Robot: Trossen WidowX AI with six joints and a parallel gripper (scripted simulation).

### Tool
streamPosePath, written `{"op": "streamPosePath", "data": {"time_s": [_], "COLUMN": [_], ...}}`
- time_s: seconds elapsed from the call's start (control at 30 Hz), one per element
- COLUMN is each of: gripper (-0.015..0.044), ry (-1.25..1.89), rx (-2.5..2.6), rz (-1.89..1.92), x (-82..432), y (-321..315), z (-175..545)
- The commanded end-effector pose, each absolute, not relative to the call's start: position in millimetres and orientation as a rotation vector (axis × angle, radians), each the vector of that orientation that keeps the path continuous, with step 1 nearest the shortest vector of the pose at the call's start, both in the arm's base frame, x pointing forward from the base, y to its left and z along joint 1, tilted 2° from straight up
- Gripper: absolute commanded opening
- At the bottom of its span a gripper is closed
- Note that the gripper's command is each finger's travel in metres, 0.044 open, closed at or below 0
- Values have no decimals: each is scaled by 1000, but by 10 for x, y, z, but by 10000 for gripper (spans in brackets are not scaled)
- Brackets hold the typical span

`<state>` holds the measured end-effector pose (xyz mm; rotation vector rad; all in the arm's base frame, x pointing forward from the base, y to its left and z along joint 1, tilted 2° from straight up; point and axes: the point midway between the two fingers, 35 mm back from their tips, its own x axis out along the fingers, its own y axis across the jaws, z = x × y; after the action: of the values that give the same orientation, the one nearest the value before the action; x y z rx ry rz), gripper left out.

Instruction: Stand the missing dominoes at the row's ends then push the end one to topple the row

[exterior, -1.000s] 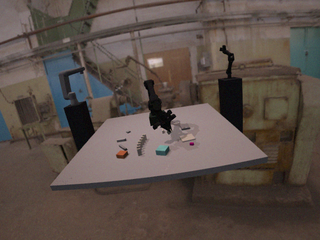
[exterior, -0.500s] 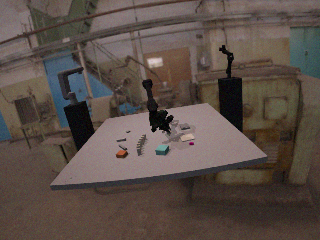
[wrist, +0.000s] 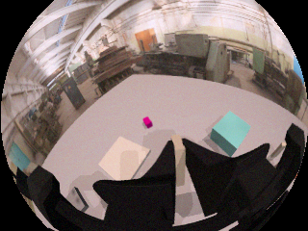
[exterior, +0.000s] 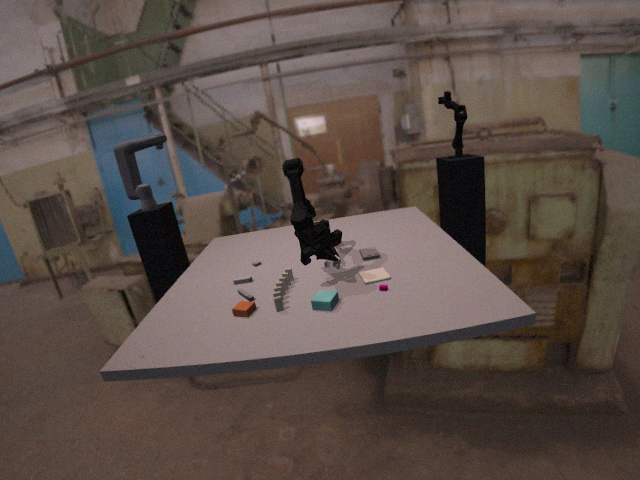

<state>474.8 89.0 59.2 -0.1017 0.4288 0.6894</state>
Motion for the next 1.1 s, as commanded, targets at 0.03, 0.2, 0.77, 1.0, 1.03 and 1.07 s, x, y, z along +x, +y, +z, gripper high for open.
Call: {"op": "streamPosePath", "data": {"time_s": [0.03,0.2,0.77,1.0,1.03,1.07], "gripper": [23,23,23,23,23,23], "ry": [355,285,65,47,47,47], "rx": [-85,-78,-87,-91,-91,-91], "rz": [712,733,816,824,824,824], "x": [4635,4513,3955,3897,3897,3897], "y": [859,831,770,768,768,768], "z": [638,682,871,889,889,889]}}
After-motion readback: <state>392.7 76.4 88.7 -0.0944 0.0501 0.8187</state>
